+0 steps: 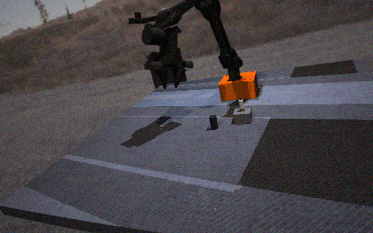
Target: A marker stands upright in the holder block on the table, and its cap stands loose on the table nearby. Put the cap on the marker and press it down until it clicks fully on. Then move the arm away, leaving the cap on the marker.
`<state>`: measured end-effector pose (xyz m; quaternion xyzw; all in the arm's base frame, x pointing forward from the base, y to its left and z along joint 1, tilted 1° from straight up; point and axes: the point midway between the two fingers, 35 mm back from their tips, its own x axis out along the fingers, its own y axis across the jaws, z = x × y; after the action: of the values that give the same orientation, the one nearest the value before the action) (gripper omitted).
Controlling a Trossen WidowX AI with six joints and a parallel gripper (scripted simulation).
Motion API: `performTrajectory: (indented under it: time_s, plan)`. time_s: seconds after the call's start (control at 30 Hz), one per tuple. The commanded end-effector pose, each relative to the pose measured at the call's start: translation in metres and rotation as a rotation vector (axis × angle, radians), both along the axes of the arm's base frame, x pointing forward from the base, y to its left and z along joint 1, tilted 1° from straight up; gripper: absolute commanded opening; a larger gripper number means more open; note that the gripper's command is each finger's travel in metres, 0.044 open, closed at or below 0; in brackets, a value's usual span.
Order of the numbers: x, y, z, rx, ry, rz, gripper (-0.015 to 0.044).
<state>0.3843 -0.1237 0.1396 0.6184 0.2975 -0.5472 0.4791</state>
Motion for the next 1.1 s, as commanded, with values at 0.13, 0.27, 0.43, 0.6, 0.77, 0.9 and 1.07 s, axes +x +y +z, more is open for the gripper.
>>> performTrajectory:
  time_s: [0.13,0.27,0.43,0.6,0.77,0.9,1.07]
  plan:
    - [-0.009,0.119,-0.061,0.085,0.209,0.411,0.0241]
    - [-0.013,0.129,-0.066,0.09,0.226,0.443,0.0241]
    - [-0.013,0.131,-0.098,0.09,0.226,0.443,0.0241]
    - [-0.013,0.131,-0.102,0.09,0.226,0.443,0.0241]
    - [-0.013,0.132,-0.116,0.091,0.227,0.443,0.0241]
    - [-0.013,0.132,-0.12,0.091,0.227,0.443,0.0241]
    - [-0.012,0.132,-0.128,0.091,0.227,0.443,0.0241]
